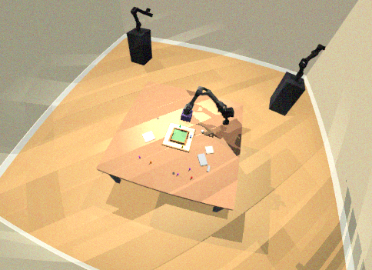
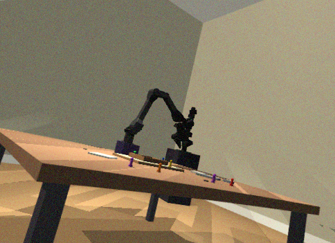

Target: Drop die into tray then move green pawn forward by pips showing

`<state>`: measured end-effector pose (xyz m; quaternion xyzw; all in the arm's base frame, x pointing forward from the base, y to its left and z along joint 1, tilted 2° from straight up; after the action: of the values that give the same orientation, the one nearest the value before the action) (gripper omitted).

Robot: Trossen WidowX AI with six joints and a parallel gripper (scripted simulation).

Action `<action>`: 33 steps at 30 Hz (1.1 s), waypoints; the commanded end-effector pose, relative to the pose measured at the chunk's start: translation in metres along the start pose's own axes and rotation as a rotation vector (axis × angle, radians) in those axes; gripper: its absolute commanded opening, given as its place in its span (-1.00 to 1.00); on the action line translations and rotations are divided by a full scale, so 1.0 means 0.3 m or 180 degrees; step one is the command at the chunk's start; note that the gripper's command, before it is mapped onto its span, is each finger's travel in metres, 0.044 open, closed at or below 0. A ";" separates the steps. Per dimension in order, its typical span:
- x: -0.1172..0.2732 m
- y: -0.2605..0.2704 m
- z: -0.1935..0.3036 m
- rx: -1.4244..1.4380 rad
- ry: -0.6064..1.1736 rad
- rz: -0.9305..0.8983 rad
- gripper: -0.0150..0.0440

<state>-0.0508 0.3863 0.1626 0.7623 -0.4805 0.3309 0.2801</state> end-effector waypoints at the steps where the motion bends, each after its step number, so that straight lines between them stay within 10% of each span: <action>1: 0.057 -0.110 0.115 -0.0740 0.0339 0.0330 0.44; 15: 0.299 -0.301 0.592 -0.3455 0.1504 0.1546 0.44; 33: 0.252 -0.307 0.637 -0.3486 0.1517 0.1560 0.44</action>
<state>0.1027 0.2385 0.0980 0.2884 -0.6652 0.2501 0.6417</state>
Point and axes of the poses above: the point midway between the two fingers, 35 mm back from their tips, its own x axis back along the fingers, its own y axis across the jaws, z = x × y, the point moved 9 cm from there along x, back along the fingers, and after that the axes turned 11 degrees about x, right-handed, at the moved point
